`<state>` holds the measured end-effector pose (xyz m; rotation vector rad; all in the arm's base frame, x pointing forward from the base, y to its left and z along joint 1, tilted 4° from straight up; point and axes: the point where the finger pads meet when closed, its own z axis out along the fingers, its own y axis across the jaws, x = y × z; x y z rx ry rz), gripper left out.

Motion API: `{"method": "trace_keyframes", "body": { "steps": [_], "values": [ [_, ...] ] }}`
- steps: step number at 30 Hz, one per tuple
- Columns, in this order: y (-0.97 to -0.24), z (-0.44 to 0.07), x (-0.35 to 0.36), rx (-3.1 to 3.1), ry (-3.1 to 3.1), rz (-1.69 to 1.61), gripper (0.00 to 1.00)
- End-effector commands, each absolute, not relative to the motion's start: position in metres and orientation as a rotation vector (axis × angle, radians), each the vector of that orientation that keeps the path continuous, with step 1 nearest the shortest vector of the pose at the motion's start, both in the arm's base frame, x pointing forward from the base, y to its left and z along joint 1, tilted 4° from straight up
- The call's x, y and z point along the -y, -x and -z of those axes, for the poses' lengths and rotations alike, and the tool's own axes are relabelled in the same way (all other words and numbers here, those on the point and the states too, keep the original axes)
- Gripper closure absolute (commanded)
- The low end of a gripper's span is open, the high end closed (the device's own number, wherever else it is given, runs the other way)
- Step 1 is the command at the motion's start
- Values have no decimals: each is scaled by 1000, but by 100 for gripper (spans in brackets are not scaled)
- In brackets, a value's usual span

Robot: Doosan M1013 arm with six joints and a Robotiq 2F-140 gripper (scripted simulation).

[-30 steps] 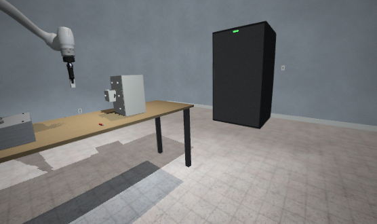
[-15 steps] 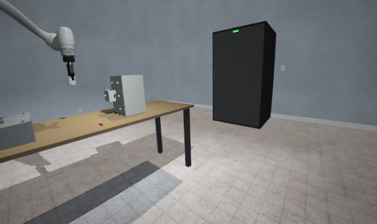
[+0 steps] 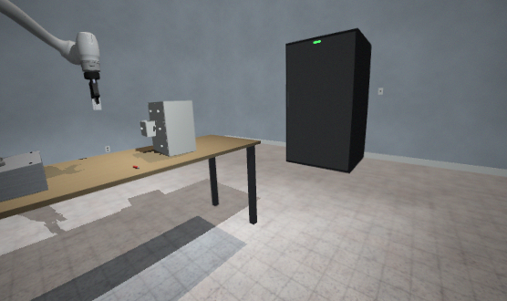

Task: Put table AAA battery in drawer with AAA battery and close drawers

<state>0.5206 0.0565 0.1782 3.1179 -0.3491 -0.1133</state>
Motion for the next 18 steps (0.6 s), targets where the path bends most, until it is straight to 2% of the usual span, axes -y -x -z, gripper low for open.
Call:
{"method": "trace_keyframes", "body": {
  "steps": [1, 11, 18],
  "values": [
    [-522, -203, -56, 349, -3118, 114, 0],
    [-528, -284, -56, 349, -3118, 114, 0],
    [-530, -301, -56, 349, -3118, 114, 0]
  ]
}}
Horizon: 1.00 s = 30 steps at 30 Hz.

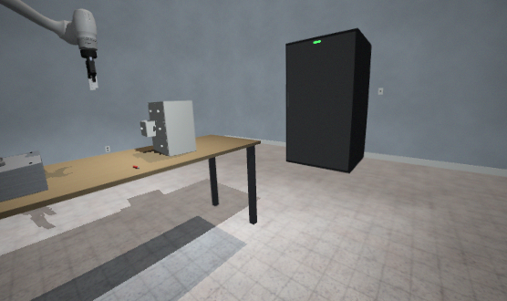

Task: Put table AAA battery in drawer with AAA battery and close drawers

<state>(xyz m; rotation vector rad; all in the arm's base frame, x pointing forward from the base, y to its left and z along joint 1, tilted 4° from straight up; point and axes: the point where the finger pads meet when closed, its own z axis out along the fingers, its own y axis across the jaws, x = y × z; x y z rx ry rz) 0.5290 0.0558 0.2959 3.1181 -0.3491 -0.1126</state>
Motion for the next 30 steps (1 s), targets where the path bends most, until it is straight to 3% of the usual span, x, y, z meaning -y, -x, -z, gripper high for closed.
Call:
{"method": "trace_keyframes", "body": {
  "steps": [1, 11, 30],
  "values": [
    [-530, -301, -56, 349, -3118, 114, 0],
    [-534, -301, -55, 514, -3091, 114, 0],
    [-594, -300, -38, 1739, -2587, 103, 0]
  ]
}}
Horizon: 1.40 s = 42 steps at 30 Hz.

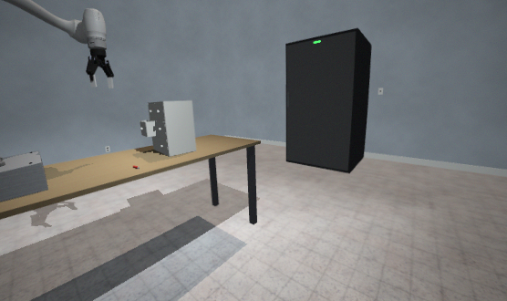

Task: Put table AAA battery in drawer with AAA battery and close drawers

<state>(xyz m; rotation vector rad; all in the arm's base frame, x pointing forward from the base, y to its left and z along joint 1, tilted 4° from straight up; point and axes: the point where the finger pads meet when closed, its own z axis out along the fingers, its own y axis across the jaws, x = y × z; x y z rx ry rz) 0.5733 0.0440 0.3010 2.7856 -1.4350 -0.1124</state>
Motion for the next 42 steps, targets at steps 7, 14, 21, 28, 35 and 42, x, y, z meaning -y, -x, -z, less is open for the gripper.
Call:
{"method": "trace_keyframes", "body": {
  "steps": [7, 14, 21, 28, 35, 42],
  "values": [
    [-618, -298, -30, 2123, -2283, 98, 0],
    [-647, -295, -20, 2453, -1926, 94, 0],
    [-664, -292, -14, 2695, -1569, 90, 0],
    [-671, -291, -11, 2920, -1082, 84, 0],
    [-672, -290, -11, 3045, -604, 73, 0],
    [-680, -281, -9, 3083, -143, 64, 0]
  ]
}}
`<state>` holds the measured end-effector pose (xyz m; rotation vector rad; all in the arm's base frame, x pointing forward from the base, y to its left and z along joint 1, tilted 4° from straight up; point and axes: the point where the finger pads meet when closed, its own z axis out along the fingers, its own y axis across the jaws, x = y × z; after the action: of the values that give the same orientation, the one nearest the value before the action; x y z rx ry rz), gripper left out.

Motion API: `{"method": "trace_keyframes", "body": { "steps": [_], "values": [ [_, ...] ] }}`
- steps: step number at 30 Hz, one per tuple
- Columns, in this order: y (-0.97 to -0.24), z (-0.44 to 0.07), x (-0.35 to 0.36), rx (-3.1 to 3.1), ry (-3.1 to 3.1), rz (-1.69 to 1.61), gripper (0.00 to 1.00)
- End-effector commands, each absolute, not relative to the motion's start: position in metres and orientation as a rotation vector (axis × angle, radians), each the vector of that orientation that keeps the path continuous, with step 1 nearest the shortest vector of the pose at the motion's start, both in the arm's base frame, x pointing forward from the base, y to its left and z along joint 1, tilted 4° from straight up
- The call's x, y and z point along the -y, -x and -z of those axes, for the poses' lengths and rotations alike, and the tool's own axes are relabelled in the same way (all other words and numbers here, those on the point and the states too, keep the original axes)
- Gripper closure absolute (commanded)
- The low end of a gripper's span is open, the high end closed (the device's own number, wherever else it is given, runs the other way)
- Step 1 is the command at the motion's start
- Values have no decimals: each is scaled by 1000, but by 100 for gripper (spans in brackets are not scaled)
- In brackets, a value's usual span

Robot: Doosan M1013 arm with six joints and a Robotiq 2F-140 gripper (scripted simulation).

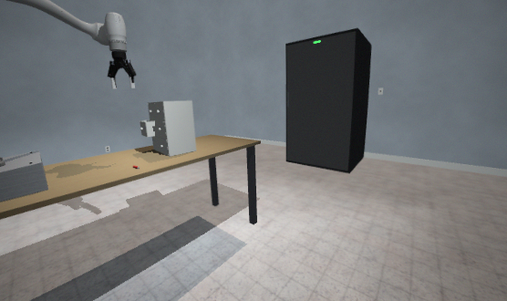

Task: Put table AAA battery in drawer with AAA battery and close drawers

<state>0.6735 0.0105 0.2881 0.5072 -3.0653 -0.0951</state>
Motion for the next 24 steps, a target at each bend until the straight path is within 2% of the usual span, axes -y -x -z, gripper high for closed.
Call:
{"method": "trace_keyframes", "body": {
  "steps": [1, 12, 24],
  "values": [
    [-683, -277, -8, 3081, -78, 66, 0],
    [-739, -211, 6, 2902, 659, 196, 0],
    [-762, -184, 11, 2825, 795, 269, 0]
  ]
}}
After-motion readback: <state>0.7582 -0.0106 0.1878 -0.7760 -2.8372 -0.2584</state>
